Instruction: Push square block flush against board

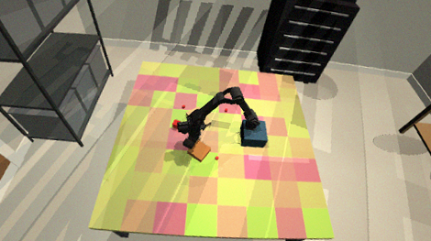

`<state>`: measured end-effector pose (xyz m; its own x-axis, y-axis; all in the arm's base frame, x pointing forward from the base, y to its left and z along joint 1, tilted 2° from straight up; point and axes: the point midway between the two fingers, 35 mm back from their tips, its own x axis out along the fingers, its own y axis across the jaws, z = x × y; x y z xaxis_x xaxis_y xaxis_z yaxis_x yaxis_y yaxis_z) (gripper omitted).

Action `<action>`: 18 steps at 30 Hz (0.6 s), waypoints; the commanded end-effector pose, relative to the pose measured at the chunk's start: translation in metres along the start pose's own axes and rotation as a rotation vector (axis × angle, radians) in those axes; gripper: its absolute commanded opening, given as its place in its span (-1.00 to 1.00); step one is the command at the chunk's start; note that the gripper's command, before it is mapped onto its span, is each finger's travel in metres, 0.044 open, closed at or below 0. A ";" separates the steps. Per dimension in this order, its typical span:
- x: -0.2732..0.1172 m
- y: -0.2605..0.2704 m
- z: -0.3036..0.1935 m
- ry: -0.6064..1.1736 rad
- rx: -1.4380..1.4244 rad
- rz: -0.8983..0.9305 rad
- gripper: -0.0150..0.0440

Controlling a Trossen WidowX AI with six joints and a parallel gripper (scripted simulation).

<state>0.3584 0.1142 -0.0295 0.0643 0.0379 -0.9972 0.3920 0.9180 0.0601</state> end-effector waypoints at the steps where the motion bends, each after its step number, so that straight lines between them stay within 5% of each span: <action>1: 0.005 -0.001 -0.006 0.022 -0.003 -0.008 -0.49; 18: 0.005 0.001 0.022 0.019 -0.003 -0.008 -0.49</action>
<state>0.3763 0.1082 -0.0290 0.0574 0.0386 -0.9976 0.3922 0.9180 0.0581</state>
